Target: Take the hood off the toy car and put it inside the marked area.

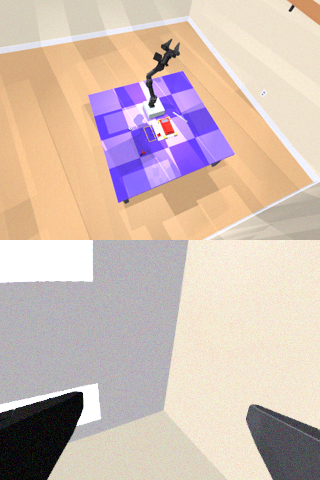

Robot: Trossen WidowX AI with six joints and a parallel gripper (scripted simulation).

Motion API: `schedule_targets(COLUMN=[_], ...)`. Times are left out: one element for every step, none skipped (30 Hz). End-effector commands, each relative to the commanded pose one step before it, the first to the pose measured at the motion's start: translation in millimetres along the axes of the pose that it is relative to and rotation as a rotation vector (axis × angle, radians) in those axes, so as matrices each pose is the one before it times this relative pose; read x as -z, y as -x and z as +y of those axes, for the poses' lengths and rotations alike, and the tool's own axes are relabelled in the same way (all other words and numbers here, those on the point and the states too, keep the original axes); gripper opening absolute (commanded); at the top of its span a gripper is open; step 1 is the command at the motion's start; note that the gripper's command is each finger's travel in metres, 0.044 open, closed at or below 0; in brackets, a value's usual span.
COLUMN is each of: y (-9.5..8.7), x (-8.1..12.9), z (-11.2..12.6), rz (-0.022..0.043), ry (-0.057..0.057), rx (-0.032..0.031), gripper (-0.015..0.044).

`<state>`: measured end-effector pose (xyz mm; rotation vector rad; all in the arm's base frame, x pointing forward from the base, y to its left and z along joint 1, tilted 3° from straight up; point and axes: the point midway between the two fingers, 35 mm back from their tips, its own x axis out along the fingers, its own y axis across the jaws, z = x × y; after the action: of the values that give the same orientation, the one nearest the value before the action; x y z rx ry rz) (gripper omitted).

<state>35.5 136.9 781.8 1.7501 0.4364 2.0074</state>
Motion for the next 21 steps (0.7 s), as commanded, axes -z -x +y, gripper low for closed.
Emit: schedule_targets(y=[-0.02, -0.06, -0.1, -0.15, -0.19, -0.25, -0.3, -0.34, -0.38, -0.42, -0.46, -0.5, -0.54, -0.57, -0.61, -0.65, -0.69, -0.73, -0.76, -0.8, -0.78], x=[-0.53, -1.6, -2.67, -3.72, -4.75, -5.7, -6.16, -6.13, -6.05, -5.97, -6.36, -6.32, -6.25, -6.18, -6.12, -6.05, -5.98, -5.9, -5.83, -5.75, -5.74], z=[-0.63, -1.9, -3.17, -4.45, -5.75, -7.01, -7.72, -7.85, -7.91, -7.97, -8.16, -8.23, -8.28, -8.33, -8.38, -8.43, -8.48, -8.53, -8.58, -8.63, -8.74], rz=[-0.00151, -0.00453, -0.00751, -0.01046, -0.01334, -0.01599, -0.01726, -0.01718, -0.01694, -0.0167, -0.01706, -0.01691, -0.0167, -0.01648, -0.01626, -0.01604, -0.01581, -0.01557, -0.01533, -0.01509, -0.01591], ry=[0.0011, 0.0033, 0.0056, 0.0078, 0.01, 0.0122, 0.0133, 0.0135, 0.0135, 0.0135, 0.0146, 0.0147, 0.0146, 0.0146, 0.0145, 0.0145, 0.0144, 0.0144, 0.0143, 0.0142, 0.0122], rx=[0.00156, 0.00468, 0.00783, 0.01104, 0.01431, 0.01753, 0.01937, 0.01978, 0.02001, 0.02025, 0.02061, 0.02087, 0.02106, 0.02125, 0.02144, 0.02163, 0.02182, 0.02201, 0.02219, 0.02238, 0.02314], gripper=[0.044, 0.044, 0.044, 0.044, 0.044, 0.044, 0.044, 0.044, 0.044, 0.044, 0.044, 0.044, 0.044, 0.044, 0.044, 0.044, 0.044, 0.044, 0.044, 0.044, 0.044])
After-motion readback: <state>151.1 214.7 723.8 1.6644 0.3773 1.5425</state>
